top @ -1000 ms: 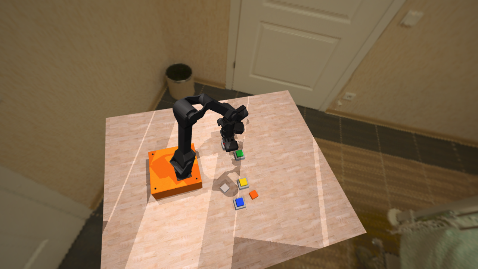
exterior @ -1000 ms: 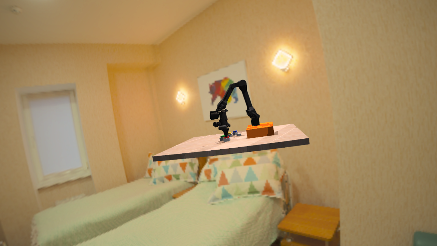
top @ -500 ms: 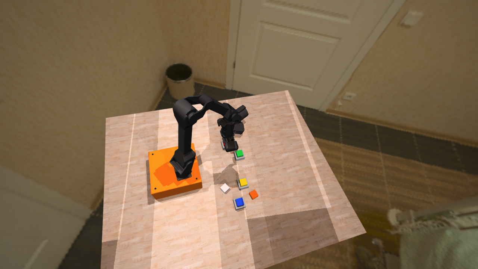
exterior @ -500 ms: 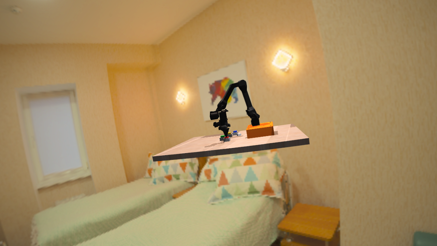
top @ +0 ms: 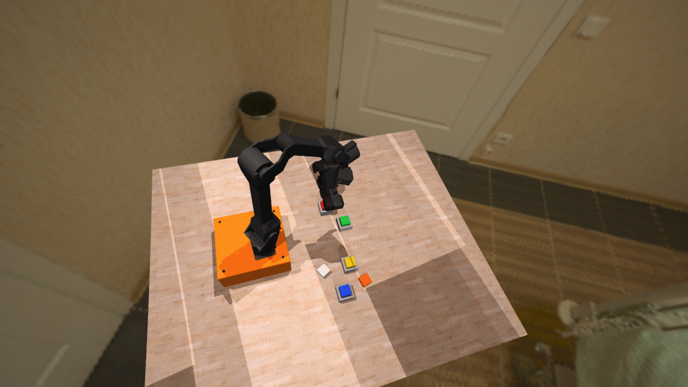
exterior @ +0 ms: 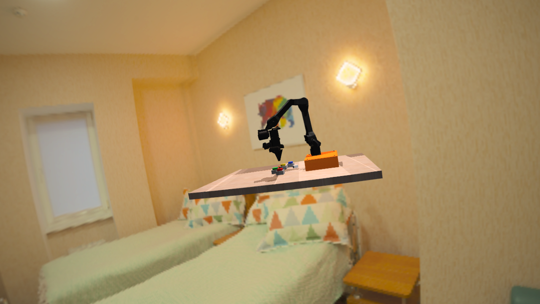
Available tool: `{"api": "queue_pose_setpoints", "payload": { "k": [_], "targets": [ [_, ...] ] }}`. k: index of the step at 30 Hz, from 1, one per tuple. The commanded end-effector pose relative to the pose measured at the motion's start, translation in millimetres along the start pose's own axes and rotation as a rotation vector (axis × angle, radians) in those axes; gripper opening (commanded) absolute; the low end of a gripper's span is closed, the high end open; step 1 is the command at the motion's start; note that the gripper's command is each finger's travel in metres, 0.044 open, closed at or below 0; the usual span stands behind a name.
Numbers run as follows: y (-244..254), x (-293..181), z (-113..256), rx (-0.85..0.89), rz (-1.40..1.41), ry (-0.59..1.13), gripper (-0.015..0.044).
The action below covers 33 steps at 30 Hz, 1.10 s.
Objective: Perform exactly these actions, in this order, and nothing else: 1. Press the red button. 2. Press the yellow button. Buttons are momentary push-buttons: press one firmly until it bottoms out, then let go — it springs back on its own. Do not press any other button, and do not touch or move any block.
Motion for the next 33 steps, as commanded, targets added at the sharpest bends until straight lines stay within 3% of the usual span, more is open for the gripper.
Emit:
{"api": "queue_pose_setpoints", "payload": {
  "k": [1, 6, 14, 22, 27, 33],
  "targets": [
    [1.1, 1.6, 36.3, 0.014, 0.004, -0.024, 0.0020],
    [-6.5, 5.6, 36.2, 0.013, 0.004, -0.024, 0.0020],
    [-106.2, 34.6, 36.1, -0.004, 0.004, -0.027, 0.0020],
    [-213.9, 23.8, 36.1, -0.010, 0.004, -0.025, 0.0020],
    [-232.7, 17.4, 36.1, -0.010, 0.004, -0.024, 0.0020],
    [-233.3, 18.9, -23.3, -0.010, 0.004, -0.024, 0.0020]
  ]
}}
Point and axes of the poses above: the point midway between the two fingers, 35 mm back from their tips, its own z axis back along the fingers, its own y axis across the jaws, x = y × z, the point moved 2 cm from there along z, back along the fingers, and after that the axes turned 2 degrees about z, right-handed, at the moved point
